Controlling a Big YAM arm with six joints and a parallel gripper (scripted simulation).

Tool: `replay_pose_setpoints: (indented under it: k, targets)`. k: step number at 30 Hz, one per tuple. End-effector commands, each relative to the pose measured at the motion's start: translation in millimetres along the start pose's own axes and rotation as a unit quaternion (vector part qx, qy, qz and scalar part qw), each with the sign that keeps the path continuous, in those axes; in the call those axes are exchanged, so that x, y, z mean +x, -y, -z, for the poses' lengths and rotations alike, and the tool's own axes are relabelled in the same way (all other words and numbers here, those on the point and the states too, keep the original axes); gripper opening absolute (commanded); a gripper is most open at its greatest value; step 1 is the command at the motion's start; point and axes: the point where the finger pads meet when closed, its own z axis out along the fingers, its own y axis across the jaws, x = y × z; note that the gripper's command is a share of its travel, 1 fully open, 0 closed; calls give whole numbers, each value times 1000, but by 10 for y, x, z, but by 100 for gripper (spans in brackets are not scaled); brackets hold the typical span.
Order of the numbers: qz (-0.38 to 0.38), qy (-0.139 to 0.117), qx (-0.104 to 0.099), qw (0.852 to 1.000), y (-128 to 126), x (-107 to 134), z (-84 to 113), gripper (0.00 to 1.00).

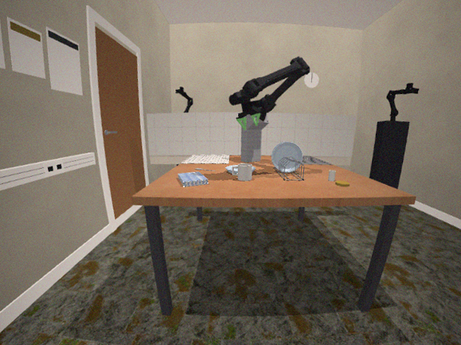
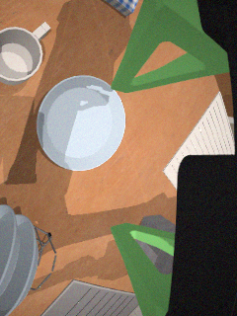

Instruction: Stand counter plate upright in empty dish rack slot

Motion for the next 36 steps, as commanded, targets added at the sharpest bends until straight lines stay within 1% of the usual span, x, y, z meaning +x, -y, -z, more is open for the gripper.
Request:
replay_pose_setpoints:
  k: [1,2,4,8,9,11,12,13,14,15,16,17,18,19,21,23,24,25,26,27,28,29,30,31,32,33,34,35,36]
  targets:
    - [2,-2,19,1000,-71,-9,-123,100]
    - [3,-1,27,1000,-82,8,-152,100]
    - [3,-1,27,1000,-82,8,-152,100]
    - [10,0,67,998,-135,97,-304,100]
    - [10,0,67,998,-135,97,-304,100]
    - [15,0,91,996,-164,157,-402,100]
    - [15,0,91,996,-164,157,-402,100]
    - [17,1,104,994,-182,182,-450,100]
    - [17,1,104,994,-182,182,-450,100]
    - [19,4,118,993,-203,203,-495,100]
    - [19,4,118,993,-203,203,-495,100]
    - [22,5,132,991,-223,236,-553,100]
    - [22,5,132,991,-223,236,-553,100]
    - [25,3,147,989,-239,280,-625,100]
    - [25,3,147,989,-239,280,-625,100]
    - [31,5,180,983,-286,350,-751,100]
    - [31,5,180,983,-286,350,-751,100]
    - [33,9,197,980,-316,375,-804,100]
    - [33,9,197,980,-316,375,-804,100]
    - [30,3,210,977,-330,482,-922,100]
    - [26,1,207,978,-329,516,-943,100]
    - [29,0,225,974,-353,563,-1020,100]
    - [29,0,225,974,-353,563,-1020,100]
    - [32,1,243,969,-385,600,-1086,100]
    - [32,1,243,969,-385,600,-1086,100]
    - [35,4,262,965,-423,629,-1140,100]
    - [35,4,262,965,-423,629,-1140,100]
    - [38,2,278,960,-444,684,-1223,100]
    - [38,2,278,960,-444,684,-1223,100]
